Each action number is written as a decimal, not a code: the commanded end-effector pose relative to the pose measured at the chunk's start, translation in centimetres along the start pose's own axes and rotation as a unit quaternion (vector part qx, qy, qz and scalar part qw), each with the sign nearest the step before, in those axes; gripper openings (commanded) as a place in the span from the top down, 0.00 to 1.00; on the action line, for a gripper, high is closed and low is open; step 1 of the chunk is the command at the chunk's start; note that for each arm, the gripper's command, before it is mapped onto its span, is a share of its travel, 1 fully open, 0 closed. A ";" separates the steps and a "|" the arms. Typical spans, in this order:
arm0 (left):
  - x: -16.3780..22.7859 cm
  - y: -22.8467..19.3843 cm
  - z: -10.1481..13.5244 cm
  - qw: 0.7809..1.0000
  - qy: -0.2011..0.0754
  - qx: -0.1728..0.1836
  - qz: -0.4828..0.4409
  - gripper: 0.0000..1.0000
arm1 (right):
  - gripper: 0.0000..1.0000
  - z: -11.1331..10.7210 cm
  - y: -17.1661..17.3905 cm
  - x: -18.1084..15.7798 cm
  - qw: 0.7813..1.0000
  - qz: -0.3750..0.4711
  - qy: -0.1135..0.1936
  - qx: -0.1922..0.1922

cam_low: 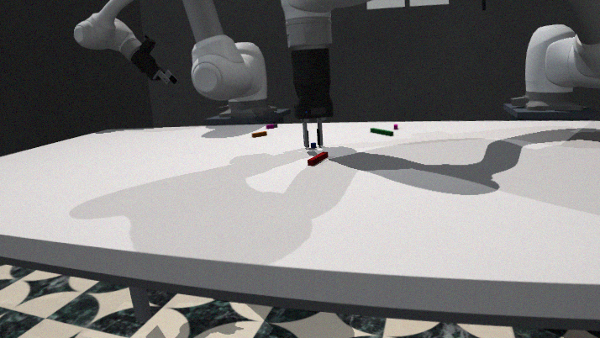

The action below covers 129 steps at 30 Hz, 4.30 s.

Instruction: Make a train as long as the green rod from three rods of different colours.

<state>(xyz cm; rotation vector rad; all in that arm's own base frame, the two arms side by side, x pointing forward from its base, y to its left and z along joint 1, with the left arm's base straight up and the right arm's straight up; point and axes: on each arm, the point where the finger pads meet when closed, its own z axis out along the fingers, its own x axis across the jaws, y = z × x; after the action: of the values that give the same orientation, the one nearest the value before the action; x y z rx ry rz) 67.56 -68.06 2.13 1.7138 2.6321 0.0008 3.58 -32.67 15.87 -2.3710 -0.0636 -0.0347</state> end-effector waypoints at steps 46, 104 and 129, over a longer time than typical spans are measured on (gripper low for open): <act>-0.2 -0.3 -1.9 1.000 -0.002 0.000 0.000 0.76 | 0.00 0.2 -0.3 -0.3 1.000 0.002 -0.002 0.008; 12.9 -2.8 -9.8 0.970 -0.001 0.000 0.241 0.76 | 0.00 0.2 -0.3 -0.3 1.000 0.002 -0.002 0.008; 13.0 -2.8 -1.7 0.970 0.000 0.001 0.241 0.76 | 0.00 0.2 -0.3 -0.3 1.000 0.002 -0.002 0.008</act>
<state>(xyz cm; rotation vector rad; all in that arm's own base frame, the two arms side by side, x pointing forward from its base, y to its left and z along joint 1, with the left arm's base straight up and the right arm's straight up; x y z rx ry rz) 59.57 -57.48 5.45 2.3023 2.1410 0.0008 3.58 -32.67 15.87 -2.3710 -0.0636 -0.0347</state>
